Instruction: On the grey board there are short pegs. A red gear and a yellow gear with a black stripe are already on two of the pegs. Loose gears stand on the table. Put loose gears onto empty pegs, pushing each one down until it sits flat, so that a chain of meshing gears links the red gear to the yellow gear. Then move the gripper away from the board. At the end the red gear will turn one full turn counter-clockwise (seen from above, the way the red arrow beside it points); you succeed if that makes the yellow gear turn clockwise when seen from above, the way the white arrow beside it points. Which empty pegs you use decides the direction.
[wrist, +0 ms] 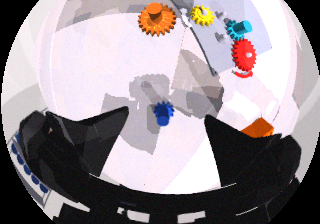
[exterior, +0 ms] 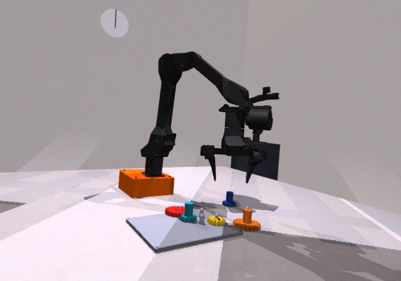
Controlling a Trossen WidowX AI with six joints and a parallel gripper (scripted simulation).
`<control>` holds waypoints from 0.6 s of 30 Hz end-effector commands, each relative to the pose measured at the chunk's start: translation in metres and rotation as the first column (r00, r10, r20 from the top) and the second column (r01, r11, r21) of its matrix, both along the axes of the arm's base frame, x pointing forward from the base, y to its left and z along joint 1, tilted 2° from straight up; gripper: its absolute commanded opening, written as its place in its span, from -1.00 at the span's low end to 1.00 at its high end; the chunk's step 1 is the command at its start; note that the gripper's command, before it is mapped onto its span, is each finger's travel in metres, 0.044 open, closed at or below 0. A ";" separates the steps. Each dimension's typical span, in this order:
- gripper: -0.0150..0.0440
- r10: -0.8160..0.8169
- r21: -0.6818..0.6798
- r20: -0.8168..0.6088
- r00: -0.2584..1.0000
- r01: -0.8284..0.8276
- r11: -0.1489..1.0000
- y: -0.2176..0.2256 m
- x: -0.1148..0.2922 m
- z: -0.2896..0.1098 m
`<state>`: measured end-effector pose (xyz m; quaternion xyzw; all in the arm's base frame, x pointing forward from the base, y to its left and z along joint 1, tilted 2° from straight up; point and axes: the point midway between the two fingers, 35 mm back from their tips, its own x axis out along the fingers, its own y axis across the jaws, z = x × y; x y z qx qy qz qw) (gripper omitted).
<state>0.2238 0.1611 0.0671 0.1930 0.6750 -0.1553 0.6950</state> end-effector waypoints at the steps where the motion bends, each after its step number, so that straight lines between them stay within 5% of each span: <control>1: 1.00 -0.329 0.005 -0.023 0.944 0.330 0.944 0.021 -0.028 0.000; 18: 1.00 -0.329 0.005 -0.023 0.944 0.330 0.944 0.022 -0.030 -0.022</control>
